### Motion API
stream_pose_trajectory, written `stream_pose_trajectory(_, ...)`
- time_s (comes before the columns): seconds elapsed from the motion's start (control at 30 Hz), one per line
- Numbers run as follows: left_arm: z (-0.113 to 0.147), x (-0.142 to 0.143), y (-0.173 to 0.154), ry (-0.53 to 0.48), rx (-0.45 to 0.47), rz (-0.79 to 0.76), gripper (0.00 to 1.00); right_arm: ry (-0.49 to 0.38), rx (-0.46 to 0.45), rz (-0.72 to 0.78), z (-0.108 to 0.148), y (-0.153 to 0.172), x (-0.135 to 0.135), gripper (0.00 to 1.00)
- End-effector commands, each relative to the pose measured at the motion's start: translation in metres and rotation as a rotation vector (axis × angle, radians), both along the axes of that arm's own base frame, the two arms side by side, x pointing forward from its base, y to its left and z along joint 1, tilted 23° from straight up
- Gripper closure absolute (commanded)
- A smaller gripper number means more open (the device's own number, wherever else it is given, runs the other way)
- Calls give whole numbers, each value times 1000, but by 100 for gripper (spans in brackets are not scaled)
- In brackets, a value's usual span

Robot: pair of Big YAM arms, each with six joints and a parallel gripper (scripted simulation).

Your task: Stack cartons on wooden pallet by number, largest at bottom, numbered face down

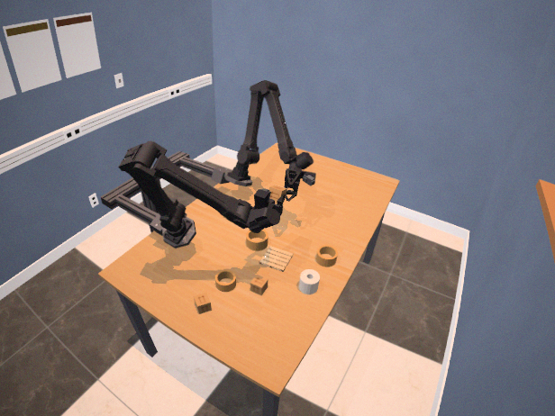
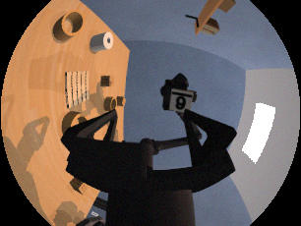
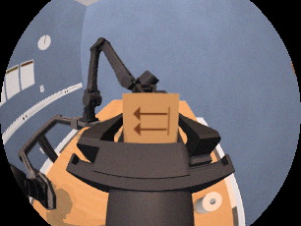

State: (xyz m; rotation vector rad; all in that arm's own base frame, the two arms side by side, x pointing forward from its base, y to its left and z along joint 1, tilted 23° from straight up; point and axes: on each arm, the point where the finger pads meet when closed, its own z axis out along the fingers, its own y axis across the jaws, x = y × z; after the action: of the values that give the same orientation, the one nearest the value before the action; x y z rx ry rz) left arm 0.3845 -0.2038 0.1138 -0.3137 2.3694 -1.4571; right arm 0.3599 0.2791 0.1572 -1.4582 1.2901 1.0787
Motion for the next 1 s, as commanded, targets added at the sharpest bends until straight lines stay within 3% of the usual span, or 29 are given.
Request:
stream_pose_trajectory(0.0, 5, 8, -16, 24, -139, 71, 0, -26, 13, 1, 11, 4, 9, 50)
stream_pose_trajectory(0.27, 5, 16, -67, 2, -311, 34, 0, -26, 13, 1, 11, 4, 9, 50)
stream_pose_trajectory(0.43, 19, 19, -95, -91, -426, -5, 0, -26, 13, 1, 11, 4, 9, 50)
stream_pose_trajectory(0.7, 29, 21, -99, -169, -454, -13, 0, -26, 13, 1, 11, 4, 9, 50)
stream_pose_trajectory(0.97, 29, 21, -99, -168, -454, -14, 0, -26, 13, 1, 11, 4, 9, 50)
